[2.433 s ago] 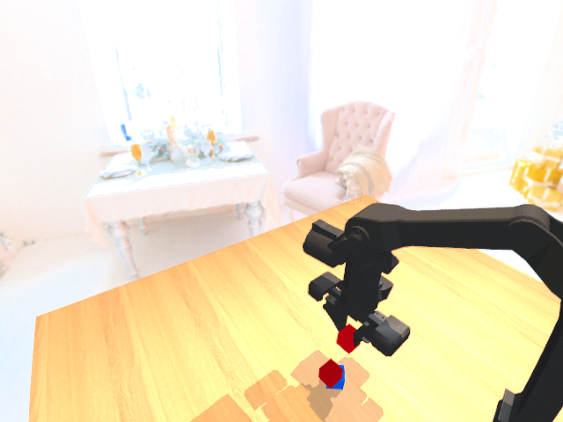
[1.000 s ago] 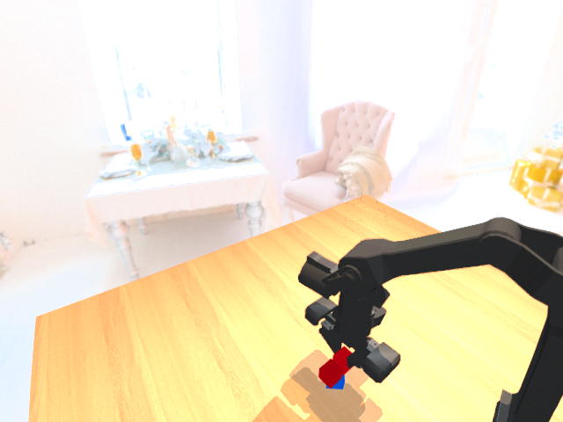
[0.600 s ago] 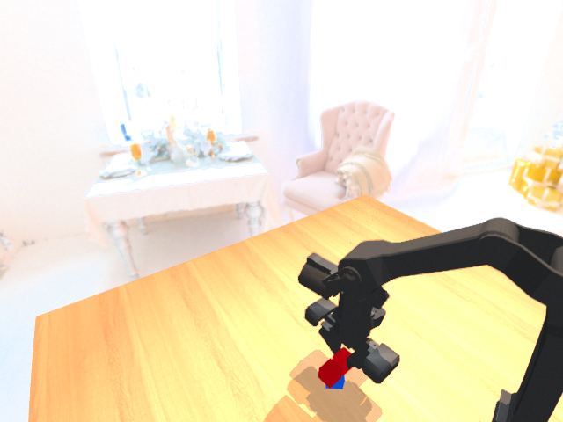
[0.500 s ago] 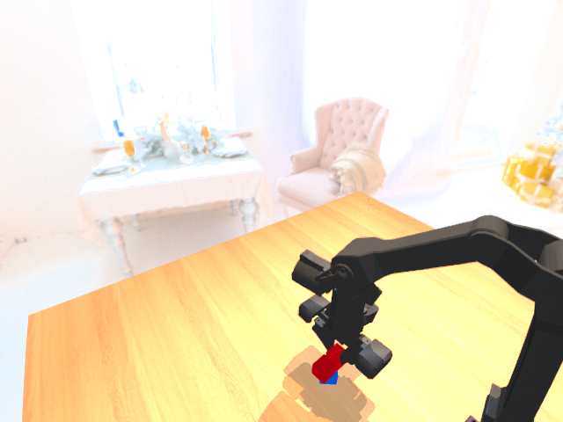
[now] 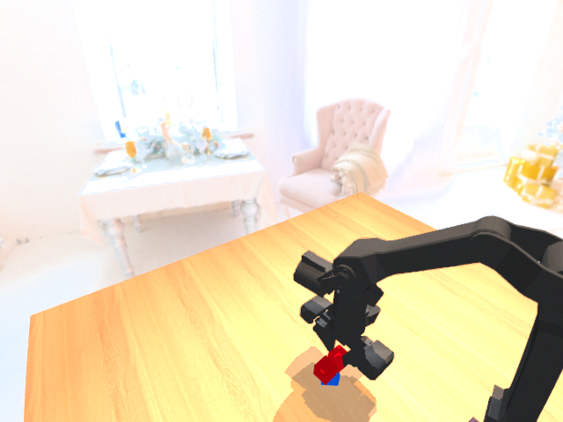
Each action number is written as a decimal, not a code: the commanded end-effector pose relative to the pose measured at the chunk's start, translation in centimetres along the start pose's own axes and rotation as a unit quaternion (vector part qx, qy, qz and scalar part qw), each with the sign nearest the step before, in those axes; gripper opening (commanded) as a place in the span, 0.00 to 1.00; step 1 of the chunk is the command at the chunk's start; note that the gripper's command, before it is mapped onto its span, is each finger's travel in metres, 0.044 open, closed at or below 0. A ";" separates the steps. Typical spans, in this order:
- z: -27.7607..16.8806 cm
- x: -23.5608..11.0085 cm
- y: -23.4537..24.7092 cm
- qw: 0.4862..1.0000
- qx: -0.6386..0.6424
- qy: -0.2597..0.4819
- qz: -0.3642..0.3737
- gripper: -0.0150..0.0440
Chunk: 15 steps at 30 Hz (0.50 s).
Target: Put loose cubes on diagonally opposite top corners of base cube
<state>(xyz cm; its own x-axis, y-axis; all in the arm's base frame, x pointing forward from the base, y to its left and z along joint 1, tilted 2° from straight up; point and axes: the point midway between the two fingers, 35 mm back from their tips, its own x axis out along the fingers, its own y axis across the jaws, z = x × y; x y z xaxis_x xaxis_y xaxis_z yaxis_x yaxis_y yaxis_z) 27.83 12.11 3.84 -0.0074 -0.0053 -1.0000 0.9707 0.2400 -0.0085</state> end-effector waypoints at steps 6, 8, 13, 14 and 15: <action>0.0 -0.9 0.0 1.000 0.000 0.000 0.000 0.60; 0.0 -1.2 0.0 1.000 0.000 0.000 0.000 0.60; 0.0 -2.1 0.0 1.000 0.000 0.000 0.000 0.60; 0.0 -2.2 0.0 1.000 0.000 0.000 0.000 0.60; 0.0 -2.4 0.0 1.000 0.000 0.000 0.000 0.60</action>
<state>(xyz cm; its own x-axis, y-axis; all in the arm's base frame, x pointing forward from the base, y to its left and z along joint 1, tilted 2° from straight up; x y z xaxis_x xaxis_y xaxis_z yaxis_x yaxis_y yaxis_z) 27.77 12.08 5.58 -0.0109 -0.0068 -0.9999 0.9707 0.2399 -0.0122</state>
